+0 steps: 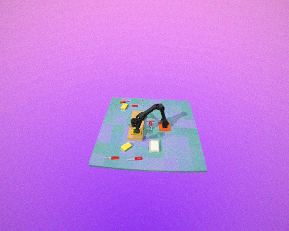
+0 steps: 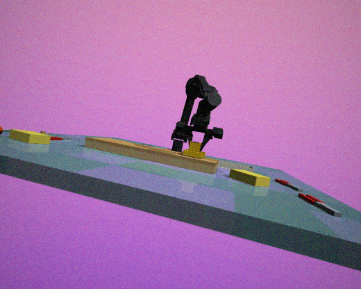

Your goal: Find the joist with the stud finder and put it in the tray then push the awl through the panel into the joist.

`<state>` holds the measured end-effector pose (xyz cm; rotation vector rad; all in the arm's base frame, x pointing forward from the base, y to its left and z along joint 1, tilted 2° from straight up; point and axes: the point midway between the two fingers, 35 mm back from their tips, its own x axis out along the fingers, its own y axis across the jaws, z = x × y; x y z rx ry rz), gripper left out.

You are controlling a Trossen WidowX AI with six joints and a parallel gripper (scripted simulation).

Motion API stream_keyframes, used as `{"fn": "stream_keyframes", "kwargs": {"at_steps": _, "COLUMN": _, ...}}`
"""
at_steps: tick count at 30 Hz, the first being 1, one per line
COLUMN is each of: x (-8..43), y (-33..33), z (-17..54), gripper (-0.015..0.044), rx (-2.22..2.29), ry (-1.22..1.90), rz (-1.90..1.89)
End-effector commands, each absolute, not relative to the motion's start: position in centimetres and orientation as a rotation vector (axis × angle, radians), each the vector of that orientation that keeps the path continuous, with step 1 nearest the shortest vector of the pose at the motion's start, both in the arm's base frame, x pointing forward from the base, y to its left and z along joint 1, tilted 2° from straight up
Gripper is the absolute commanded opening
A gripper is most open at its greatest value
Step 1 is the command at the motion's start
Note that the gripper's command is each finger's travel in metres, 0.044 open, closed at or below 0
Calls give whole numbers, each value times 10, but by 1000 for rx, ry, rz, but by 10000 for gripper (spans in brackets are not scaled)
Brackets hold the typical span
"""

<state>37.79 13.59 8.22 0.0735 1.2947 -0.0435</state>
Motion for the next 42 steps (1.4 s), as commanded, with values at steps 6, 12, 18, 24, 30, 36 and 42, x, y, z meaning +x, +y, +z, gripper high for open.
{"fn": "stream_keyframes", "kwargs": {"at_steps": 6, "x": 376, "y": 120, "z": 81, "gripper": 0, "rx": 71, "ry": 1296, "rz": -42}}
{"fn": "stream_keyframes", "kwargs": {"at_steps": 12, "x": 376, "y": 110, "z": 80, "gripper": 0, "rx": 70, "ry": 1296, "rz": -43}}
{"fn": "stream_keyframes", "kwargs": {"at_steps": 18, "x": 375, "y": 101, "z": 80, "gripper": 0, "rx": 69, "ry": 1296, "rz": -43}}
{"fn": "stream_keyframes", "kwargs": {"at_steps": 24, "x": 374, "y": 91, "z": 80, "gripper": 0, "rx": 69, "ry": 1296, "rz": -44}}
{"fn": "stream_keyframes", "kwargs": {"at_steps": 30, "x": 374, "y": 81, "z": 80, "gripper": 0, "rx": 68, "ry": 1296, "rz": -44}}
{"fn": "stream_keyframes", "kwargs": {"at_steps": 36, "x": 373, "y": 72, "z": 79, "gripper": 0, "rx": 67, "ry": 1296, "rz": -45}}
{"fn": "stream_keyframes", "kwargs": {"at_steps": 42, "x": 372, "y": 62, "z": 79, "gripper": 0, "rx": 67, "ry": 1297, "rz": -45}}
